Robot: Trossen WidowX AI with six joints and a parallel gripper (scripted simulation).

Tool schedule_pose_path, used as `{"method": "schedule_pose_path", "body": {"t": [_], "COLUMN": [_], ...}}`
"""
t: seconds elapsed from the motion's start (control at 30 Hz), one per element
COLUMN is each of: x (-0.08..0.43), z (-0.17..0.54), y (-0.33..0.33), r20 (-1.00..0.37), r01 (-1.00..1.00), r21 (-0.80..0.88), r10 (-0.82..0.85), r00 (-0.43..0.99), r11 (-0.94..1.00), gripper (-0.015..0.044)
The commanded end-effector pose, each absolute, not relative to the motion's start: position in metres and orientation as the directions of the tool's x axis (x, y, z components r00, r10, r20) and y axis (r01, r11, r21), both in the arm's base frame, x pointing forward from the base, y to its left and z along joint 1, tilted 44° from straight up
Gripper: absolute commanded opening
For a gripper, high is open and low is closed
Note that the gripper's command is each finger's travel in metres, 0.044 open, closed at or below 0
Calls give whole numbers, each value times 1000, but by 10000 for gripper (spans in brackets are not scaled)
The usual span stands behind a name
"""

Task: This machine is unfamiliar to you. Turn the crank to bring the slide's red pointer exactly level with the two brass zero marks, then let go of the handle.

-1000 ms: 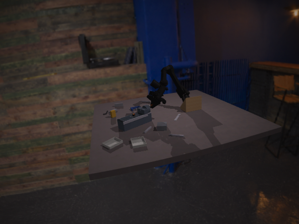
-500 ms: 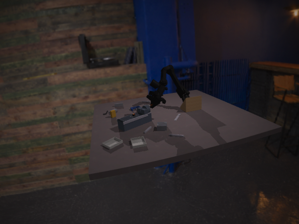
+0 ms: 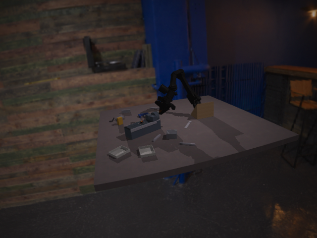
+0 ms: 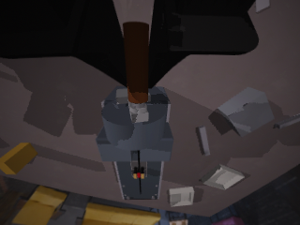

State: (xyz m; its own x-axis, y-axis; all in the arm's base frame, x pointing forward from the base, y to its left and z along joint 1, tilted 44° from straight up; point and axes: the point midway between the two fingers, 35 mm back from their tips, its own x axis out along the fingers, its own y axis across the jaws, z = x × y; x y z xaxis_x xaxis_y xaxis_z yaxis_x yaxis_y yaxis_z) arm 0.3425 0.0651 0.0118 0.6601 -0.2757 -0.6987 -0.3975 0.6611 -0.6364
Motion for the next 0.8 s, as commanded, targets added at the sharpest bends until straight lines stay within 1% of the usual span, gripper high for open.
{"method": "schedule_pose_path", "body": {"t": [0.0,0.77], "x": [346,348], "z": [19,22], "y": [61,56], "r20": [-685,-684], "r01": [-376,-376], "r21": [-647,-647], "r10": [-287,-288], "r00": [670,670], "r11": [663,663], "gripper": [0,0]}}
